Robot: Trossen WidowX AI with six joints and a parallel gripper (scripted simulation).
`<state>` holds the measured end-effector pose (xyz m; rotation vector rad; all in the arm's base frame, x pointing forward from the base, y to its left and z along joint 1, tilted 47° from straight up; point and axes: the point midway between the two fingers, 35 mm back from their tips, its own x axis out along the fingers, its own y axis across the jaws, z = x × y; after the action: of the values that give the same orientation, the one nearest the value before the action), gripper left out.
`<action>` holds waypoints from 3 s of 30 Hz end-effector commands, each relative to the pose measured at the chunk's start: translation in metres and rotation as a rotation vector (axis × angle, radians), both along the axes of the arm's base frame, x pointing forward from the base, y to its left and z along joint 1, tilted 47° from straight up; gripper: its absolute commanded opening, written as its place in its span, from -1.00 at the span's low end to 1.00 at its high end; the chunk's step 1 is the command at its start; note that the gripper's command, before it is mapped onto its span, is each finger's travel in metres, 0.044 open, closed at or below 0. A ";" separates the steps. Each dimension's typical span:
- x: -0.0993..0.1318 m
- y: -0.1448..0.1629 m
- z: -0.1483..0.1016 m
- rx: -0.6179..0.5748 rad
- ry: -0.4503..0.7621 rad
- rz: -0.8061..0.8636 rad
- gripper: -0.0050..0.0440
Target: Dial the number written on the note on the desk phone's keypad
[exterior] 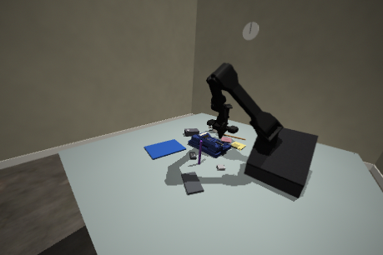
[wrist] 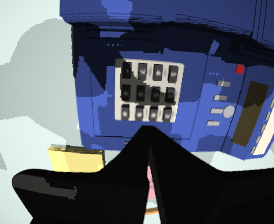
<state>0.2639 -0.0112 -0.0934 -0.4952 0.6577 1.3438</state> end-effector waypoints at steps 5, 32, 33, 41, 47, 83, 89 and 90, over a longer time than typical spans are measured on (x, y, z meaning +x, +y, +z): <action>-0.003 0.010 -0.009 0.009 0.013 0.002 -1.00; -0.001 0.023 -0.021 0.009 0.013 0.002 -1.00; -0.001 0.023 -0.021 0.009 0.013 0.002 -1.00; -0.001 0.023 -0.021 0.009 0.013 0.002 -1.00; -0.001 0.023 -0.021 0.009 0.013 0.002 -1.00; -0.001 0.023 -0.021 0.008 0.013 0.002 -1.00; -0.004 0.002 -0.002 0.009 0.013 0.002 -1.00; -0.004 0.002 -0.002 0.009 0.013 0.002 -1.00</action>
<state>0.2581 -0.0034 -0.1006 -0.4675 0.6668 1.3504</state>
